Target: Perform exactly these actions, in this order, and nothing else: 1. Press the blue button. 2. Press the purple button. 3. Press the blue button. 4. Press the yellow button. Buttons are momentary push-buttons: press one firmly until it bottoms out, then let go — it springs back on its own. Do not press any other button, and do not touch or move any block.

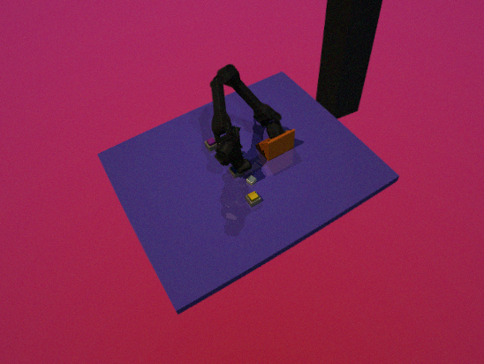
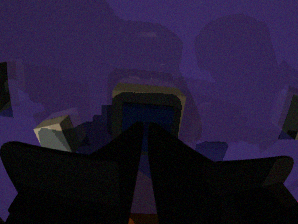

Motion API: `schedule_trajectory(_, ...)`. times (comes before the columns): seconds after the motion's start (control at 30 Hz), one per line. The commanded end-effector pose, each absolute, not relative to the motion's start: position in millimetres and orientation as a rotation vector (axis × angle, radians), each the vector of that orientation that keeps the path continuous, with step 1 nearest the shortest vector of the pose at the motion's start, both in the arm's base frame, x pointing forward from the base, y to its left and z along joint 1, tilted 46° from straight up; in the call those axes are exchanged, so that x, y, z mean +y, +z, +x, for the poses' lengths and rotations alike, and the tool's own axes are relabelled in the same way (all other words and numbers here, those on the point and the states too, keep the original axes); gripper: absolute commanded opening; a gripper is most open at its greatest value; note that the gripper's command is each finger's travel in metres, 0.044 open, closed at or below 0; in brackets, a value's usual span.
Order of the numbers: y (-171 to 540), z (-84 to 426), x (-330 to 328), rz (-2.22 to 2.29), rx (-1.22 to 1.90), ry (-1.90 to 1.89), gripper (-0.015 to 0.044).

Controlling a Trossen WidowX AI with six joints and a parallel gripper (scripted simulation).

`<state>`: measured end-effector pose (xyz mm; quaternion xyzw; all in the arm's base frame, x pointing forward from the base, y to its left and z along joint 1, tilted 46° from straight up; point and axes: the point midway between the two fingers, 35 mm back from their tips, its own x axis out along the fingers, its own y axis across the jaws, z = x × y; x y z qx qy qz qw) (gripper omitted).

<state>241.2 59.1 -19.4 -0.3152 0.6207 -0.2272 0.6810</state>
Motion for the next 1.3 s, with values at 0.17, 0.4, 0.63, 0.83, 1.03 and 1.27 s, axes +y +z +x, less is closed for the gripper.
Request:
schedule_trajectory(0.17,-20.3,239.7,56.8,-0.721,1.396,-0.512,0.002)
schedule_trajectory(0.4,-4.4,237.7,74.2,-0.716,1.396,-0.51,0.002)
schedule_trajectory(0.63,9.8,235.1,88.9,-0.719,1.398,-0.509,0.002)
schedule_trajectory(0.83,46.0,227.7,125.1,-0.719,1.399,-0.508,0.002)
schedule_trajectory(1.03,28.9,234.2,150.7,-0.716,1.399,-0.505,0.002)
schedule_trajectory(1.27,-34.7,237.8,219.1,-0.71,1.399,-0.5,0.002)
